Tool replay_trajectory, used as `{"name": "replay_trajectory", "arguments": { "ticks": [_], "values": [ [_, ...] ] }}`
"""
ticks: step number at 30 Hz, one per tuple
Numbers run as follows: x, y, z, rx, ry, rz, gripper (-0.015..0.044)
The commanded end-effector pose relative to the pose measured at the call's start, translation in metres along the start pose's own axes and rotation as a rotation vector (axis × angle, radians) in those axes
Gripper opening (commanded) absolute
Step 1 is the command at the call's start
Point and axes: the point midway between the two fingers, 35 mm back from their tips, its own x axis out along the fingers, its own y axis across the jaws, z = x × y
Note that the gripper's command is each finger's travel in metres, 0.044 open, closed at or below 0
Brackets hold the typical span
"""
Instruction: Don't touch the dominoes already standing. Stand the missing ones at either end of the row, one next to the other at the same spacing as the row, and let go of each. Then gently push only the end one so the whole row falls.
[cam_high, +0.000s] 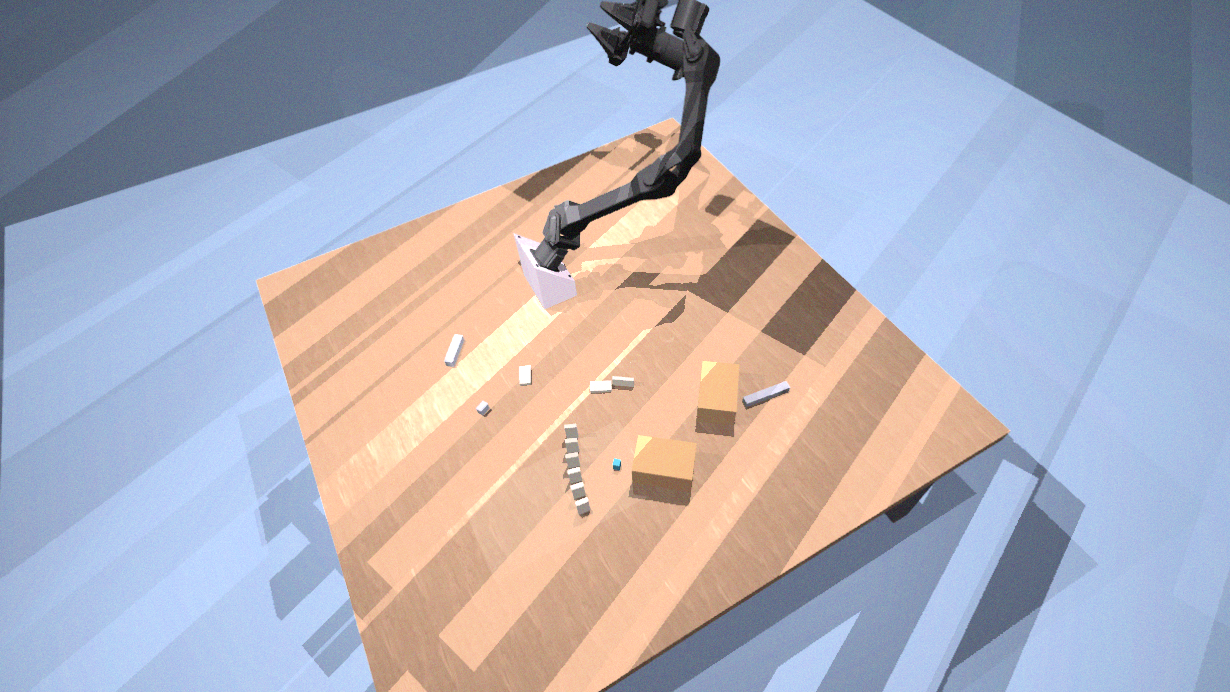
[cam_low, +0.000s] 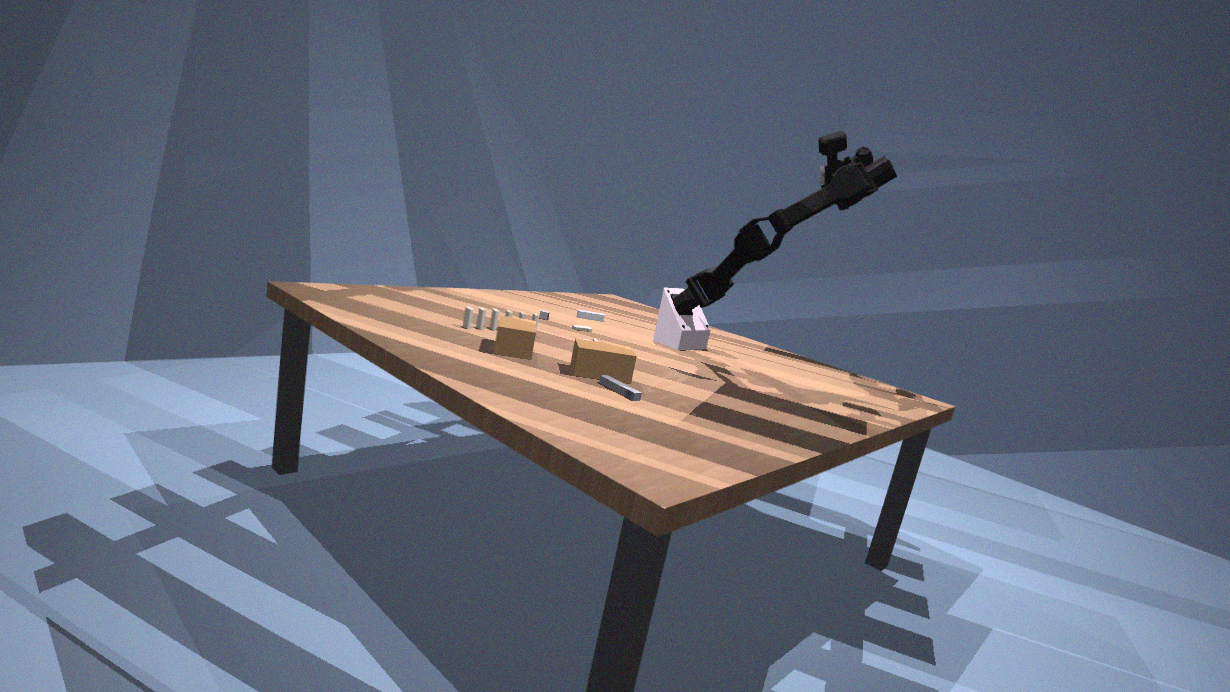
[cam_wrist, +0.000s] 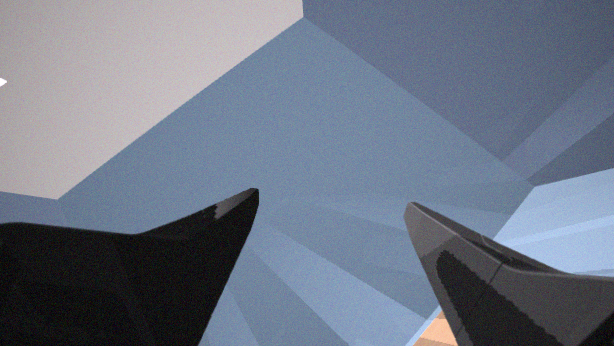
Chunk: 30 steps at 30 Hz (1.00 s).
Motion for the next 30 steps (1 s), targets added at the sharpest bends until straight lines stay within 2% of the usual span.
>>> {"name": "replay_trajectory", "arguments": {
  "ticks": [1,5,15,20,30],
  "values": [
    [0.001,0.000,0.000,-0.002,0.003,0.002,0.0426],
    [0.017,-0.004,-0.005,-0.044,0.071,0.045,0.0440],
    [0.091,0.003,-0.051,-0.243,0.373,0.256,0.0440],
    [0.127,0.018,-0.093,-0.379,0.531,0.407,0.0440],
    [0.156,0.069,-0.209,-0.611,0.833,0.730,0.0440]
  ]
}}
